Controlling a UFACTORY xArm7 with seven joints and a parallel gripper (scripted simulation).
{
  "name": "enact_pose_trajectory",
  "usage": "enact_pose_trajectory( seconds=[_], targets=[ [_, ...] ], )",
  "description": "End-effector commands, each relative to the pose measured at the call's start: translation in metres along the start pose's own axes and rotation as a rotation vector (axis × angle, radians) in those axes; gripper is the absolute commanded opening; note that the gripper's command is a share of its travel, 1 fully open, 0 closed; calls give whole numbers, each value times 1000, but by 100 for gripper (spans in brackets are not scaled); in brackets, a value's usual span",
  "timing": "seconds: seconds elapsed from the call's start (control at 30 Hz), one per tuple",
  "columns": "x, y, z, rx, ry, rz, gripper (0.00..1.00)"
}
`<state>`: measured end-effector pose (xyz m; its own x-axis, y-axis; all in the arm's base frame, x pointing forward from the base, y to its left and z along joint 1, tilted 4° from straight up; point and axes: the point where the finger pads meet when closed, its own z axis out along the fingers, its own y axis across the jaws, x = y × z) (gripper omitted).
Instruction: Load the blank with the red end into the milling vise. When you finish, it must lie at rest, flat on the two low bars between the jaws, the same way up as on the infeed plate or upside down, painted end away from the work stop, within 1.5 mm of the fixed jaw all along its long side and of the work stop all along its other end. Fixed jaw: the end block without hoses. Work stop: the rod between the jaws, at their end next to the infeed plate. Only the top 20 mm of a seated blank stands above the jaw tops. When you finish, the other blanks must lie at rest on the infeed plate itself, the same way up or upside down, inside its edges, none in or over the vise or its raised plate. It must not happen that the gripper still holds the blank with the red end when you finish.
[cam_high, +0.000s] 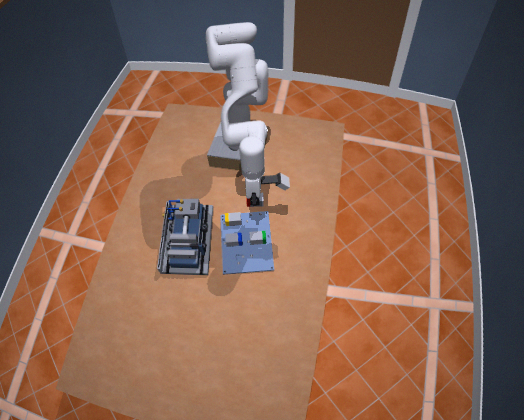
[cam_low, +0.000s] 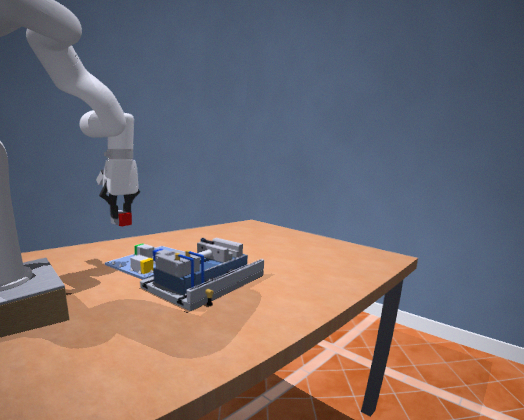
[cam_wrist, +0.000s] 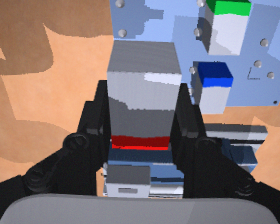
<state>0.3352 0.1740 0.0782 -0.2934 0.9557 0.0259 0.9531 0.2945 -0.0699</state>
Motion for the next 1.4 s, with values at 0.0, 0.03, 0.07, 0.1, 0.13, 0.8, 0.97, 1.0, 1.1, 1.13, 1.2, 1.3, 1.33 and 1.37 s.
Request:
enact_pose_trajectory(
  seconds=[0.0, 0.03, 0.07, 0.1, 0.13, 0.8, 0.97, 1.0, 1.1, 1.13, 1.2, 1.3, 1.33, 1.37],
  targets=[
    [0, 2, -1, -4, 0, 16, 0],
    [0, 2, -1, -4, 0, 16, 0],
    [0, 2, -1, -4, 0, 16, 0],
    [0, 2, -1, -4, 0, 16, 0],
    [0, 2, -1, -4, 0, 16, 0],
    [-56, 32, 0, -4, -1, 17, 0],
    [-77, 44, 1, -4, -1, 16, 0],
    [-82, 46, 1, -4, -1, 16, 0],
    [-86, 49, 1, -5, -1, 16, 0],
    [-86, 49, 1, -5, -1, 16, 0],
    [-86, 49, 1, -5, -1, 16, 0],
    [-89, 50, 1, -5, -1, 17, 0],
    [-94, 53, 1, -5, -1, 17, 0],
    [-98, 55, 1, -5, -1, 17, 0]
  ],
)
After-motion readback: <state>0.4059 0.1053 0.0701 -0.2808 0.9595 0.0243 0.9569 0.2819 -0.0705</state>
